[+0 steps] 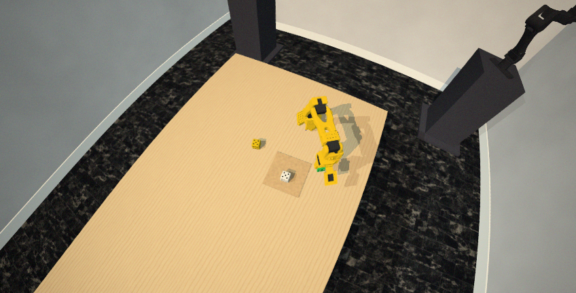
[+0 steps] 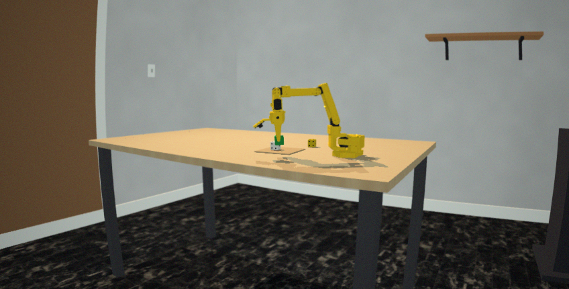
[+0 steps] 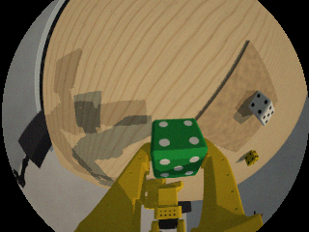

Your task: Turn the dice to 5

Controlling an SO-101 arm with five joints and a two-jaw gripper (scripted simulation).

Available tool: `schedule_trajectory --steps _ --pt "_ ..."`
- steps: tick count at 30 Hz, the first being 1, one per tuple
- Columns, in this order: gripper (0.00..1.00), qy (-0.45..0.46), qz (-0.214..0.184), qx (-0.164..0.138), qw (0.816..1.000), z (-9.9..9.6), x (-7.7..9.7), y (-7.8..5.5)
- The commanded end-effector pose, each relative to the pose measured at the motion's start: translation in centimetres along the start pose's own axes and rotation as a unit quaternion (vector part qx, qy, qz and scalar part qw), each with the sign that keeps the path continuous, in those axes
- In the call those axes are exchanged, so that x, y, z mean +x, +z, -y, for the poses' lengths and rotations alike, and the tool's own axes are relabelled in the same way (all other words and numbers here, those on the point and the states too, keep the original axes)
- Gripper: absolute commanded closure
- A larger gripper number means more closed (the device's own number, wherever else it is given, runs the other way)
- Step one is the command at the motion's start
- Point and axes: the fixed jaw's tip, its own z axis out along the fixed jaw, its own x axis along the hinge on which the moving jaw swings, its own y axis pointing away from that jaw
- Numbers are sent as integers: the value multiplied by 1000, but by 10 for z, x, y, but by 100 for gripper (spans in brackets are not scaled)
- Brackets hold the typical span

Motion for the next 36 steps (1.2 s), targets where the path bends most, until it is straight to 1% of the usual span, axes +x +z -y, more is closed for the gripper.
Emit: schedule_trajectory --steps 1,2,5,8,10,13,16,36 --pt "100 68 39 -3 997 30 -6 -12" --pt "100 68 39 -3 997 30 -6 -12" --pt "100 136 38 -3 990 60 0 -11" --pt "100 193 38 -4 981 85 8 -10" --pt "100 220 38 -4 975 96 13 -9" --pt "100 245 38 -4 969 106 18 -8" --pt "100 252 37 -4 967 109 19 -8" --pt "100 252 37 -4 967 109 19 -8"
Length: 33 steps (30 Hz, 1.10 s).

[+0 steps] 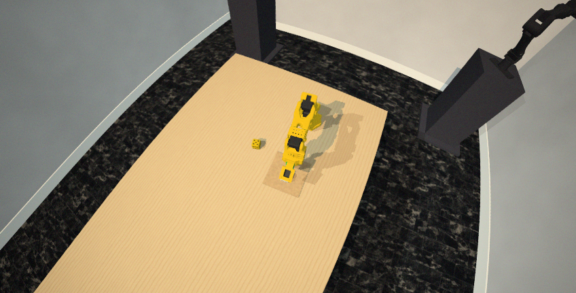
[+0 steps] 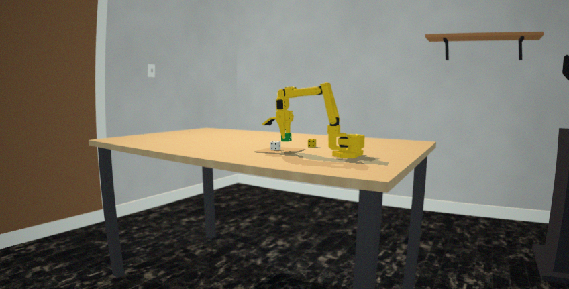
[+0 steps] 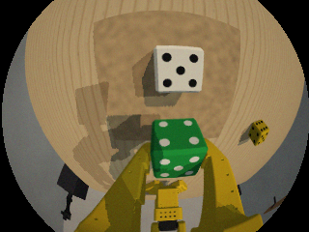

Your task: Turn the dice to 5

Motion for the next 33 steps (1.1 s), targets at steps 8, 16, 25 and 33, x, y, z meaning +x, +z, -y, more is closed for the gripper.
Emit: schedule_trajectory --steps 8,16,25,33 --pt "100 7 49 -3 999 4 -7 -16" --pt "100 7 49 -3 999 4 -7 -16" --pt "100 7 49 -3 999 4 -7 -12" --pt "100 7 49 -3 999 4 -7 -10"
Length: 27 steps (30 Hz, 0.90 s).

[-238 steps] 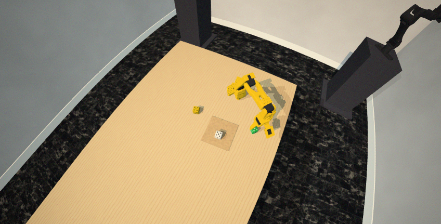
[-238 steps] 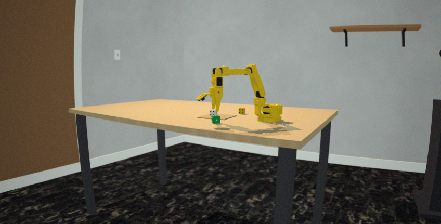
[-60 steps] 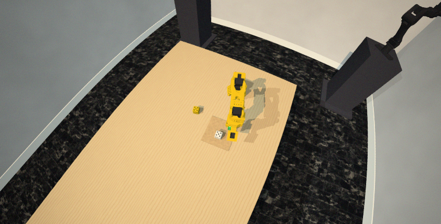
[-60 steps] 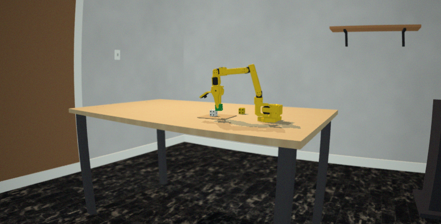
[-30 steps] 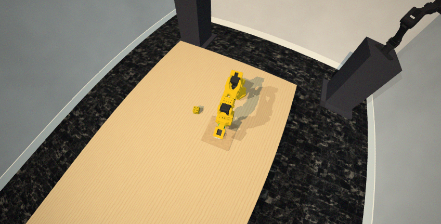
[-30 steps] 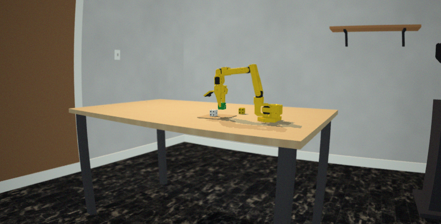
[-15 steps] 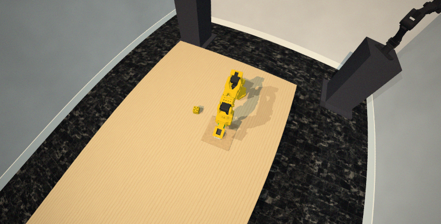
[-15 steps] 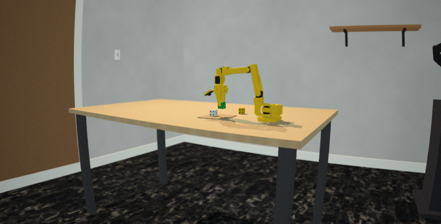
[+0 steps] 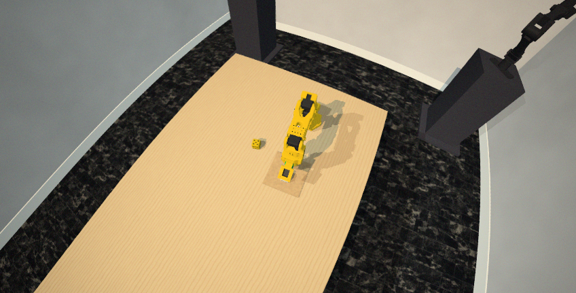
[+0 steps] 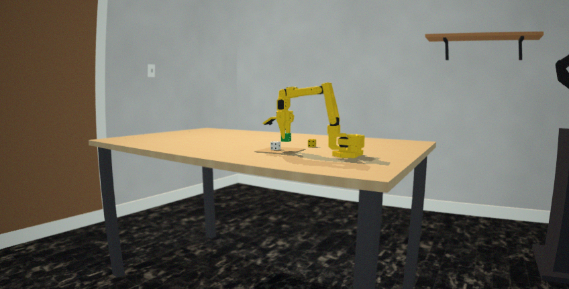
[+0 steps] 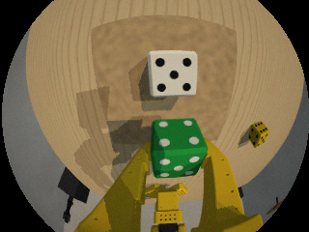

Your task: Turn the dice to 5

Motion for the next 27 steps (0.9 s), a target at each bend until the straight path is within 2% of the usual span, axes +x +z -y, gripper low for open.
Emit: schedule_trajectory --steps 1,27 --pt "100 0 31 -2 1000 1 -5 -10" --pt "100 0 31 -2 1000 1 -6 0"
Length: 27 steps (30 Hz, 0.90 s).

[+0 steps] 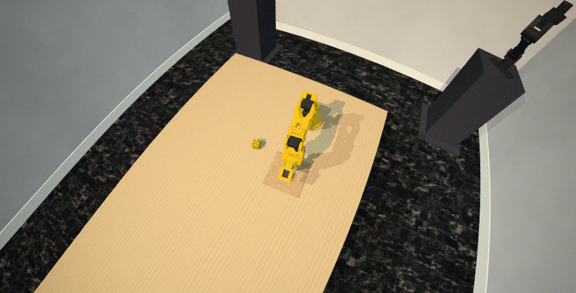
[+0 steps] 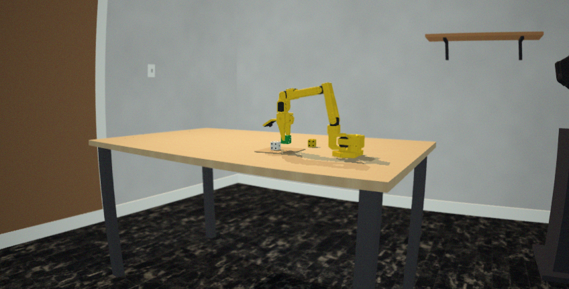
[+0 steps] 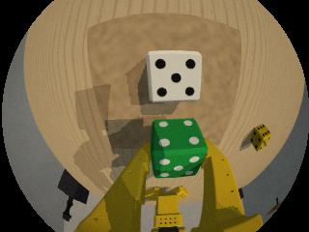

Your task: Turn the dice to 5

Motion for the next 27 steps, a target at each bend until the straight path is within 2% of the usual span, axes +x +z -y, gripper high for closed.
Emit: schedule_trajectory --steps 1,27 --pt "100 0 29 -2 1000 1 -6 -7" --pt "100 0 29 -2 1000 1 -6 1"
